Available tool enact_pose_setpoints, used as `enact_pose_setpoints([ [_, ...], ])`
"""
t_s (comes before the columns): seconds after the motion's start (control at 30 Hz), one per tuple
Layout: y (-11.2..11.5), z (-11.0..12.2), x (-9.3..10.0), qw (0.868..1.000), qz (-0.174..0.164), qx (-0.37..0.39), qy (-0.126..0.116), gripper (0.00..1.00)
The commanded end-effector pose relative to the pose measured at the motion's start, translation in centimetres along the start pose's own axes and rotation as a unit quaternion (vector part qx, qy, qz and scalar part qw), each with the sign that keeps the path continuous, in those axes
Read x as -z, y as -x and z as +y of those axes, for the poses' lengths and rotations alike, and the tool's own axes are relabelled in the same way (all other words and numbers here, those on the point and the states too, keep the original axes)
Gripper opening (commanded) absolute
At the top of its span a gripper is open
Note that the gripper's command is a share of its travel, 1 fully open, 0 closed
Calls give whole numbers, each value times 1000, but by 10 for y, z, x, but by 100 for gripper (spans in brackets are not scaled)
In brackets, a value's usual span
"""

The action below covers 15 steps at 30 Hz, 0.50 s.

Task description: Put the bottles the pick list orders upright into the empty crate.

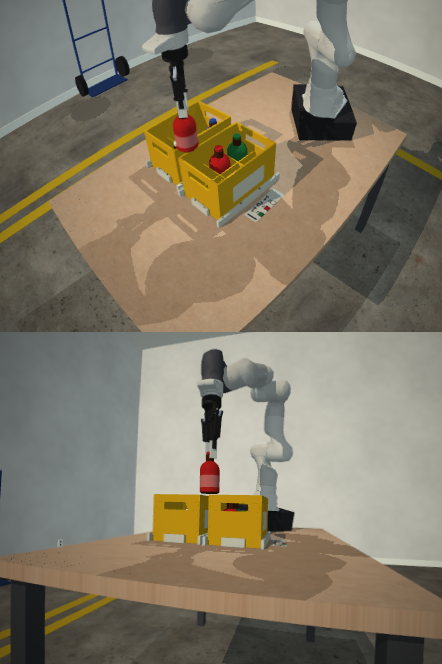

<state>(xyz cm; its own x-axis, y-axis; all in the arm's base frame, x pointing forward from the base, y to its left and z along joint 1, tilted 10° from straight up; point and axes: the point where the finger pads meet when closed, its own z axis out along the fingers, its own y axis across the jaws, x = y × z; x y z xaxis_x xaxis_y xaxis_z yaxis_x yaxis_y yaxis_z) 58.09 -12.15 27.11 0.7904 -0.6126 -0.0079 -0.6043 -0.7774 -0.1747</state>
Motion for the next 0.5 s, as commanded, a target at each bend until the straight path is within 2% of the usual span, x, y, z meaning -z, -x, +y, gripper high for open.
enact_pose_setpoints([
  [0.0, 1, -8, 6, 1000, 9, -8, -2, 0],
  [0.47, 17, -27, 6, 1000, 9, -8, -2, 0],
])
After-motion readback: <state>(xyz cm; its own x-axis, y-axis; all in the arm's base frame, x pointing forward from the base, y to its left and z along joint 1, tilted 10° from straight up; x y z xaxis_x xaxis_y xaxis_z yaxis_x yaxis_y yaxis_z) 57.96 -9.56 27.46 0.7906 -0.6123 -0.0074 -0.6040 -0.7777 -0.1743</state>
